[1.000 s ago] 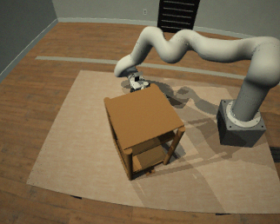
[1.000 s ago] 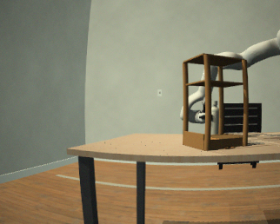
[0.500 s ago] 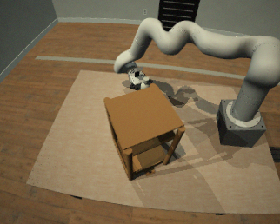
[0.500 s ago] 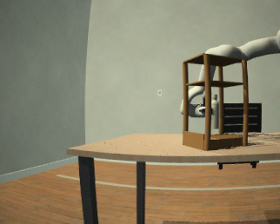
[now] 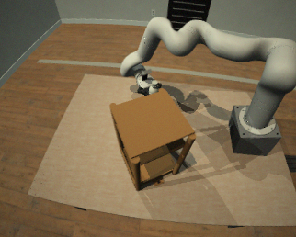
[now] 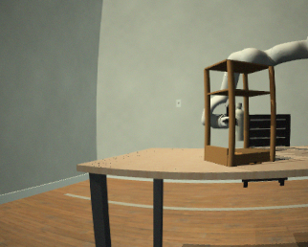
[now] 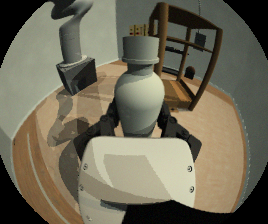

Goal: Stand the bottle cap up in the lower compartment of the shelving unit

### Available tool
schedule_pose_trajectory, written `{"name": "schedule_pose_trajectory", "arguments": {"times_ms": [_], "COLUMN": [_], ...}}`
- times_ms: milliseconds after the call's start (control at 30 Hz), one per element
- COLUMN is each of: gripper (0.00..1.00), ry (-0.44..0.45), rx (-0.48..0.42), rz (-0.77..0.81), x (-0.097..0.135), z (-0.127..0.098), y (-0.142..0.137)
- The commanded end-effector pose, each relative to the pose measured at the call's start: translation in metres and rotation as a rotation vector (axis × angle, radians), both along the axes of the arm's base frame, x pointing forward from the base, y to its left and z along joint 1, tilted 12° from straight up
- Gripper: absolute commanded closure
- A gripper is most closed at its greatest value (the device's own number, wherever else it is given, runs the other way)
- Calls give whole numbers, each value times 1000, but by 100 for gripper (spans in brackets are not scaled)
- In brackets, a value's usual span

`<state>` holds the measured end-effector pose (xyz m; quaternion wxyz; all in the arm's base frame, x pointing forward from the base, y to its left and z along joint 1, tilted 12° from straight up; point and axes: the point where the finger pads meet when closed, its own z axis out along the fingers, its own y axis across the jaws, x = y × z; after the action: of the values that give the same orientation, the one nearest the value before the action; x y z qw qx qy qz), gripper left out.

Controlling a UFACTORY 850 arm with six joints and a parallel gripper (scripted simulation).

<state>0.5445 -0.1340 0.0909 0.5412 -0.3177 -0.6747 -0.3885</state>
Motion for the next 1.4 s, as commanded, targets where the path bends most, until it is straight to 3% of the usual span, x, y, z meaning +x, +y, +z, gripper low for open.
{"name": "schedule_pose_trajectory", "arguments": {"times_ms": [0,433,1367], "gripper": [100,100,100], "ry": [-2,-2,-2], "rx": [-1,-1,-1], "rz": [0,0,0], "x": [1,-4,-34], "z": [1,0,-7], "y": [0,7,62]}}
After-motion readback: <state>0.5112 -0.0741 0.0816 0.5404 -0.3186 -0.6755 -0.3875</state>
